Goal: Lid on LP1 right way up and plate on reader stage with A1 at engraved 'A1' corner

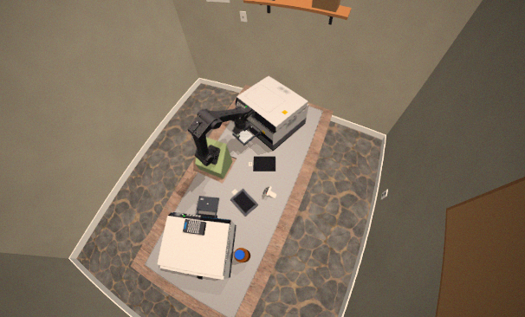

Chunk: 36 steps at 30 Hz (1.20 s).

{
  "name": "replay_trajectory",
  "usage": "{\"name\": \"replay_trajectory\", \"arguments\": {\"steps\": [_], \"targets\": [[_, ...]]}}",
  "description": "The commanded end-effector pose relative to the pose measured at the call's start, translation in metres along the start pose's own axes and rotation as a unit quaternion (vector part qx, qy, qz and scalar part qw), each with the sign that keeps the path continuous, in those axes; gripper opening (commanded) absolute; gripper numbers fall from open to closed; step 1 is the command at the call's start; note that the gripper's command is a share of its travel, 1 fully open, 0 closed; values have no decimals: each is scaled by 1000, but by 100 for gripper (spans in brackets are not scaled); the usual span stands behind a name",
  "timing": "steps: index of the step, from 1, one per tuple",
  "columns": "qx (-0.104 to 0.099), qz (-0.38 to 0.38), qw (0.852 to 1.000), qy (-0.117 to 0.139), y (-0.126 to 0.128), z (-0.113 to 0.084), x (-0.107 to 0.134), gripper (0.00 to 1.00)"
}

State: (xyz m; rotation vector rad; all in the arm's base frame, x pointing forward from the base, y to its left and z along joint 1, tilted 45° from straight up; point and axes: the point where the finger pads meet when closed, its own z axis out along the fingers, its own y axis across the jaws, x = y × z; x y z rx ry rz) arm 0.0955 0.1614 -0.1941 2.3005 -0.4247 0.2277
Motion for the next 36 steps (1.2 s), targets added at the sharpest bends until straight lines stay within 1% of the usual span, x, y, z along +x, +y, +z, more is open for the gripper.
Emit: {"name": "replay_trajectory", "arguments": {"steps": [1, 36], "targets": [[21, 2, 1000, -2, -19, -7, -1, 86], [13, 0, 1000, -3, -11, 1, 1, 86]]}}
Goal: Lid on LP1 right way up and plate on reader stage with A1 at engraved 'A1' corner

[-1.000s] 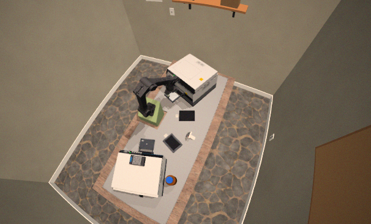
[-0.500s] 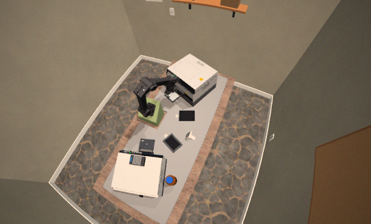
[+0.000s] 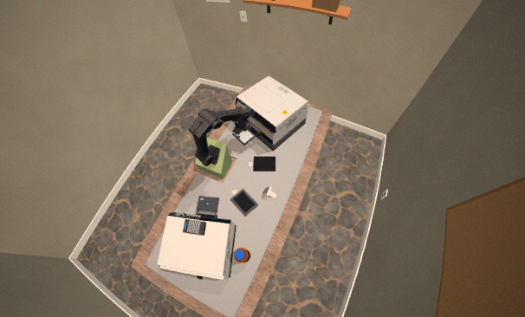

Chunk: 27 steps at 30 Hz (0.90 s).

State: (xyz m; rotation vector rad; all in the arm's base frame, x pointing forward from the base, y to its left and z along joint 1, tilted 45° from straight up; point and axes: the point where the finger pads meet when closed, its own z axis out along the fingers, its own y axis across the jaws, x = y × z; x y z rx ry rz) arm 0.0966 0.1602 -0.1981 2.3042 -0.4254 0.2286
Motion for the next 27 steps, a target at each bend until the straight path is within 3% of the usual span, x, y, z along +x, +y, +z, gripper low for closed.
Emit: {"name": "replay_trajectory", "arguments": {"steps": [1, 27], "targets": [[11, -1, 1000, -3, -9, -2, 1, 86], [7, -2, 1000, -2, -4, 1, 1, 86]]}}
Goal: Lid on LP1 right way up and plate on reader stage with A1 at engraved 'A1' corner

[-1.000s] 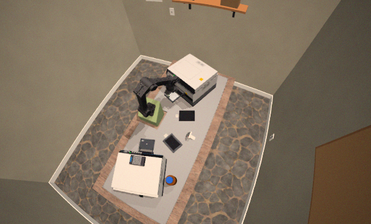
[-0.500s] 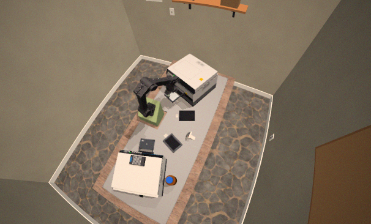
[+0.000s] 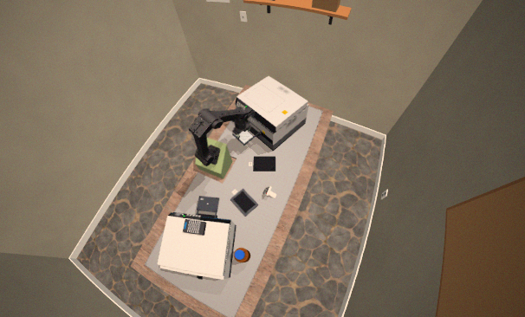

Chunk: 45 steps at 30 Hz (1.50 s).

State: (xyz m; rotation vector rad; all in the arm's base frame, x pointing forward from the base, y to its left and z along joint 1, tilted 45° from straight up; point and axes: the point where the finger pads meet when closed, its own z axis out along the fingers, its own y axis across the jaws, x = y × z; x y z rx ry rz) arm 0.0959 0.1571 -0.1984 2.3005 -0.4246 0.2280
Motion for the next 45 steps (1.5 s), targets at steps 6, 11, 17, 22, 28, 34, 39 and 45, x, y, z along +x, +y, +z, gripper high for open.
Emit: {"name": "replay_trajectory", "arguments": {"steps": [6, 11, 17, 22, 28, 34, 39, 45], "targets": [[7, -2, 1000, -2, -5, 3, 1, 86], [6, -2, 1000, -2, -5, 4, 1, 86], [5, -2, 1000, -2, -4, 5, 1, 86], [3, -1, 1000, -3, -3, 7, 1, 86], [2, -1, 1000, -3, -3, 8, 1, 86], [1, -1, 1000, -3, -2, 9, 1, 86], [-1, -1, 1000, -3, -1, 10, 1, 86], [-2, -1, 1000, -3, -1, 11, 1, 100]]}}
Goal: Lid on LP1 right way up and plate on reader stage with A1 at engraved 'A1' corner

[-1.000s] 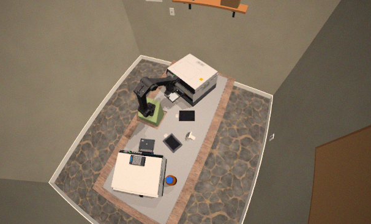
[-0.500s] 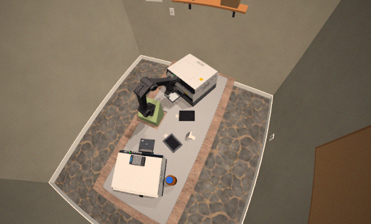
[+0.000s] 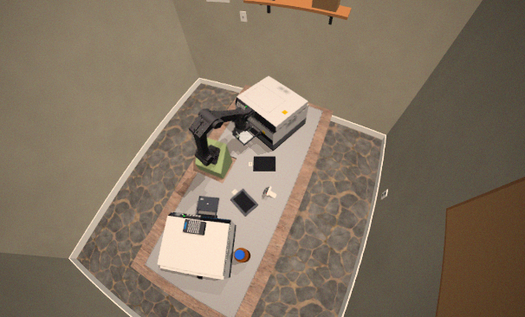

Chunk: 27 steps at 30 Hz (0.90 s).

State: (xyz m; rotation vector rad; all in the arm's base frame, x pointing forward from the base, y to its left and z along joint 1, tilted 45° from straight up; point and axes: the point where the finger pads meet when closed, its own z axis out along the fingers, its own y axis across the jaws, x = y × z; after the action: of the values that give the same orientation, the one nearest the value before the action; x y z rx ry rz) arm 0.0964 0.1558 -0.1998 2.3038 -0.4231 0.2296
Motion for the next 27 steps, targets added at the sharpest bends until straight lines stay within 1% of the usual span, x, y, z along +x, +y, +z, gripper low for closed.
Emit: {"name": "replay_trajectory", "arguments": {"steps": [1, 24, 25, 27], "targets": [[-3, -1, 1000, -3, -1, 9, 1, 100], [-3, -1, 1000, -3, -1, 9, 1, 100], [22, 12, 1000, -5, -22, -17, 0, 100], [18, 14, 1000, -4, -20, -16, 0, 100]]}}
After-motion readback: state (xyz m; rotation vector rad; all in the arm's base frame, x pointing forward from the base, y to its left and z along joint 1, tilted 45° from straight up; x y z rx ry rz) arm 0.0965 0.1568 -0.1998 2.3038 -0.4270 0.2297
